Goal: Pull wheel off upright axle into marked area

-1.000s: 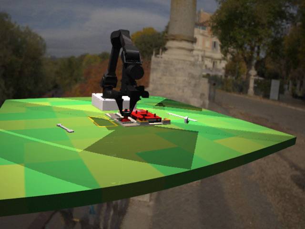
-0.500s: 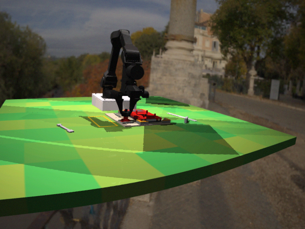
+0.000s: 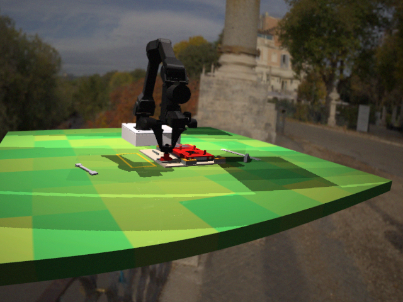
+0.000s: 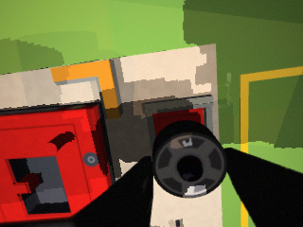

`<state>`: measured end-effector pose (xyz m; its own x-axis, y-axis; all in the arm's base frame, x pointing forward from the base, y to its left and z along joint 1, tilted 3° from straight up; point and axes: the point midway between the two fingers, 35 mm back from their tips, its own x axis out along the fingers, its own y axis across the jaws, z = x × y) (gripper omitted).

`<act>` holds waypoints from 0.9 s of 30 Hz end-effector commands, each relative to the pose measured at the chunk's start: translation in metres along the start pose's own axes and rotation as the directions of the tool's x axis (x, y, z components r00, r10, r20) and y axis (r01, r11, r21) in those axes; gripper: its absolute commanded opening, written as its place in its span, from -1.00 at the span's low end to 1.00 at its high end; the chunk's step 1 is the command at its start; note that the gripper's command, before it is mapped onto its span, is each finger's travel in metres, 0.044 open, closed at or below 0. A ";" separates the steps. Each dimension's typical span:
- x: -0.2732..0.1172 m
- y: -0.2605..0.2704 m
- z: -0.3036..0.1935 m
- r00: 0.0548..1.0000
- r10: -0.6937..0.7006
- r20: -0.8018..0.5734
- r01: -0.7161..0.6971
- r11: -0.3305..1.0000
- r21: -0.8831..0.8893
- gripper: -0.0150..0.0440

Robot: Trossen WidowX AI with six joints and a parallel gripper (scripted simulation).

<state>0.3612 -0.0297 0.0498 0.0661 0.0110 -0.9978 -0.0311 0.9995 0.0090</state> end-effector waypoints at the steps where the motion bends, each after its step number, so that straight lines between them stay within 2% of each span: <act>1: -0.008 0.000 0.001 1.000 0.000 0.012 0.000 1.000 -0.001 -0.49; 27: -0.016 0.000 0.001 1.000 0.001 0.014 -0.001 1.000 -0.002 -0.49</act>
<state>0.3604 -0.0299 0.0594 0.0685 0.0108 -0.9976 -0.0304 0.9995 0.0087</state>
